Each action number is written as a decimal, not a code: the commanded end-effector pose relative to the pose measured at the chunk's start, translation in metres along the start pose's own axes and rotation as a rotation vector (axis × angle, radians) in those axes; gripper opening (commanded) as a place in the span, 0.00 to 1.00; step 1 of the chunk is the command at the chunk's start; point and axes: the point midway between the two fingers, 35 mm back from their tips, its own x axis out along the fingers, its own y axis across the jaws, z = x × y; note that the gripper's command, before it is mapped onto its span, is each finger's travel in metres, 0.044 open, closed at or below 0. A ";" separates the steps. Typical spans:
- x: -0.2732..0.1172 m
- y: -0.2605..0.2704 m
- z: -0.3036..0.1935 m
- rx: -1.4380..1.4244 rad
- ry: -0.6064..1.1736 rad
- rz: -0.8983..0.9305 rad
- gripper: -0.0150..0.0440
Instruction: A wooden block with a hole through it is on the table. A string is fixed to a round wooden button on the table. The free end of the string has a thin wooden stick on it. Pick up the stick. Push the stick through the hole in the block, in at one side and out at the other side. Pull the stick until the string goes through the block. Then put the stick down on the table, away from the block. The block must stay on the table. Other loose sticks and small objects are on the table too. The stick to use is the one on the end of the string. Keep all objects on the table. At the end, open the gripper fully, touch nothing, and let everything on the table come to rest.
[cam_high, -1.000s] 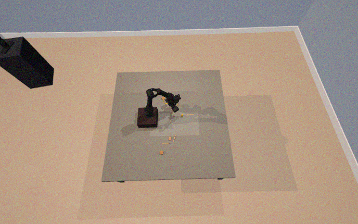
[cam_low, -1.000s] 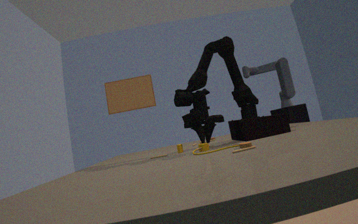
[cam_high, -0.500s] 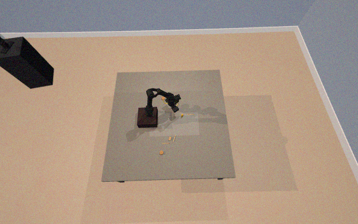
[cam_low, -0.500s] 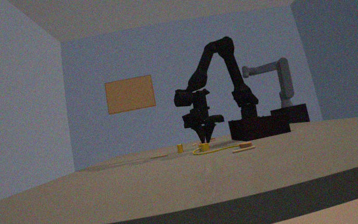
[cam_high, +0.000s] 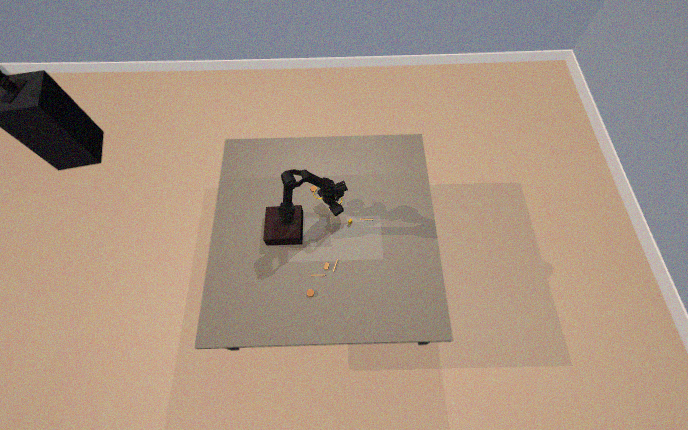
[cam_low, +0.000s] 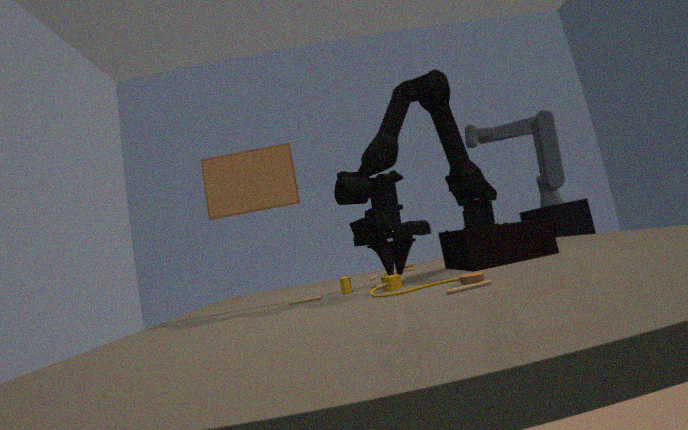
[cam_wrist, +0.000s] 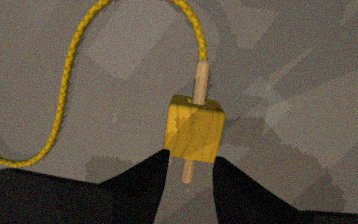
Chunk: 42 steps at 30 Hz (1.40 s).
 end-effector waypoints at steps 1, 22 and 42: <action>0.016 0.001 -0.009 0.006 0.044 0.007 0.46; 0.000 0.000 0.000 0.000 0.000 0.000 0.33; 0.000 0.000 0.000 0.000 0.000 0.000 0.25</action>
